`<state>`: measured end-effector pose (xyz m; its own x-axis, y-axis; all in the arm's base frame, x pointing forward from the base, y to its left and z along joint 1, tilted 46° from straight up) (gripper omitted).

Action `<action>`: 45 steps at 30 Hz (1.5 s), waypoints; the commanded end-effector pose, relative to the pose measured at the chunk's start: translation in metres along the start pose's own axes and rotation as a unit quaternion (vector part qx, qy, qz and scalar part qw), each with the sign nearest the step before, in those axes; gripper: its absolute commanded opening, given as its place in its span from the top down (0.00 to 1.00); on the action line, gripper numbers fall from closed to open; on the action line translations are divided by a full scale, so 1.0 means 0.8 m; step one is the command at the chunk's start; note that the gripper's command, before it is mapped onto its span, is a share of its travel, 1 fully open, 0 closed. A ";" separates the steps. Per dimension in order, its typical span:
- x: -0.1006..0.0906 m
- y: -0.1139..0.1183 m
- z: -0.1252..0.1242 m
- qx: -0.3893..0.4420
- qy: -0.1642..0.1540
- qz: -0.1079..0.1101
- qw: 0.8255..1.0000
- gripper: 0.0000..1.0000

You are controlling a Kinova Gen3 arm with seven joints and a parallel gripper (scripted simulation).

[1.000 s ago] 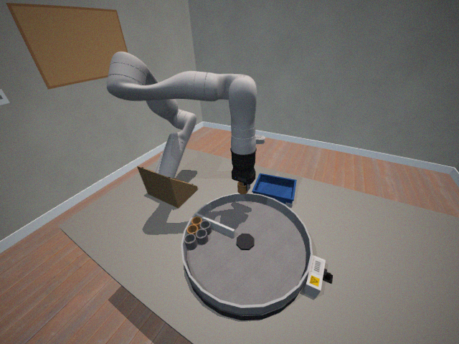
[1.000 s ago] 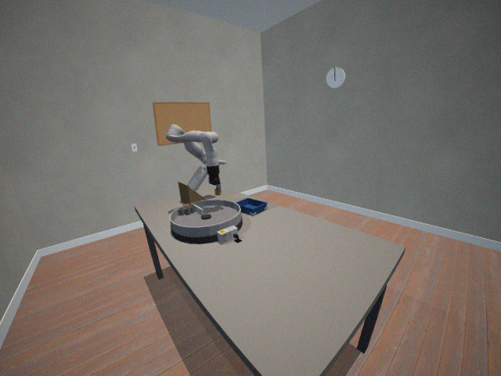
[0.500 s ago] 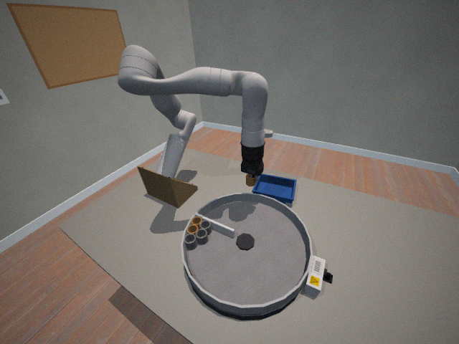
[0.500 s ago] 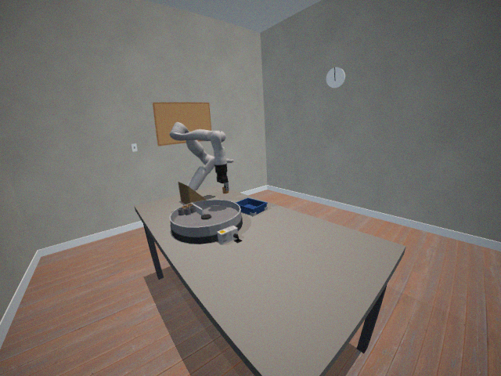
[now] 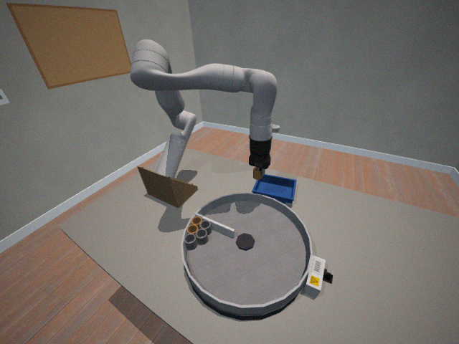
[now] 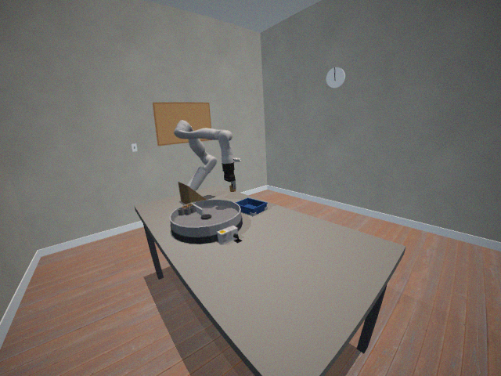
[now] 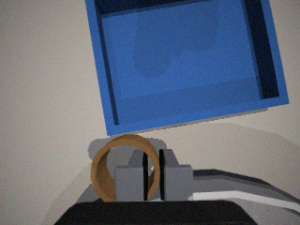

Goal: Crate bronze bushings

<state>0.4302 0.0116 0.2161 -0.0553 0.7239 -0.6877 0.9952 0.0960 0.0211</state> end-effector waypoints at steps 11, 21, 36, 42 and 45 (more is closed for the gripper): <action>0.003 0.004 -0.024 -0.010 -0.008 -0.004 1.000 1.00; 0.004 0.013 -0.079 -0.010 -0.008 -0.004 1.000 1.00; 0.040 0.013 -0.079 -0.010 -0.008 -0.004 1.000 1.00; 0.040 0.013 -0.079 -0.010 -0.008 -0.004 1.000 1.00; 0.047 0.013 -0.079 -0.011 -0.008 -0.004 1.000 1.00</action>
<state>0.4338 0.0799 0.2388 -0.0609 0.7116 -0.7000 0.9929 0.1151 0.0306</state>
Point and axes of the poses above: the point where the finger pads meet when closed, its own x axis out along the fingers, its own y axis across the jaws, z = x × y, the point moved 10 cm from there along -x, back along the fingers, and after that the axes turned 2 degrees about -x, right-handed, at the moved point
